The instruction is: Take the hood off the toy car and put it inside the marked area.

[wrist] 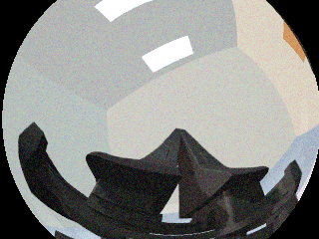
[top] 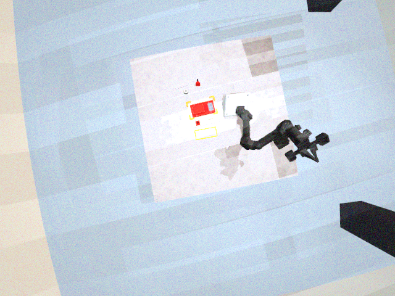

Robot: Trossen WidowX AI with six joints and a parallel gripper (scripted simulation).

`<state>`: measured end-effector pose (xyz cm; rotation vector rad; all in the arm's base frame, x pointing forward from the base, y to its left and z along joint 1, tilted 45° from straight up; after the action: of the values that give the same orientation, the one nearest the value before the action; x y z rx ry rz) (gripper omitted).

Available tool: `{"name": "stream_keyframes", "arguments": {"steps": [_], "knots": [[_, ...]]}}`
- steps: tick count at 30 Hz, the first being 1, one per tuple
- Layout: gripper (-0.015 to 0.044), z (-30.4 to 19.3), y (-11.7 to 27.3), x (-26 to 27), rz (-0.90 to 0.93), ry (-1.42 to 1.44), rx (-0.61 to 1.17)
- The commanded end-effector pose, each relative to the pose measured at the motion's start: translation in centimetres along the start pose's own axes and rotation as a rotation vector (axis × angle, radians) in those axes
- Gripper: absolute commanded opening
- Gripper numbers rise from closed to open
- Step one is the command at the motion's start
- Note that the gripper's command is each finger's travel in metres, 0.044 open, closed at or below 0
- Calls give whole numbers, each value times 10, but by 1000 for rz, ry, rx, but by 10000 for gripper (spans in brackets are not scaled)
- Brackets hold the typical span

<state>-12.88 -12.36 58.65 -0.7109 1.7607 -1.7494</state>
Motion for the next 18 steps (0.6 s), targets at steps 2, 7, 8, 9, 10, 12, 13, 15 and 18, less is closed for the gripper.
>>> {"name": "stream_keyframes", "arguments": {"steps": [2,7,8,9,10,12,13,15,18], "knots": [[53,3,1,3,7,-17,-2],[184,24,9,25,79,-137,-24],[210,28,10,30,101,-155,-30],[236,31,11,36,123,-173,-35],[263,35,12,41,146,-191,-41],[315,47,16,49,186,-250,-57],[341,53,17,53,207,-280,-66],[394,67,21,61,249,-342,-86],[440,87,28,74,322,-421,-114]]}}
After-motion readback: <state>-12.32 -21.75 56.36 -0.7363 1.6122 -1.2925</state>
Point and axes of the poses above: the point midway between the two fingers, 35 mm back from their tips, its own y axis back along the fingers, its own x axis across the jaws, z = x × y, the point moved 4 cm from there along y, back along the fingers, and after that the axes turned 3 degrees about -y, right-handed, at the moved point
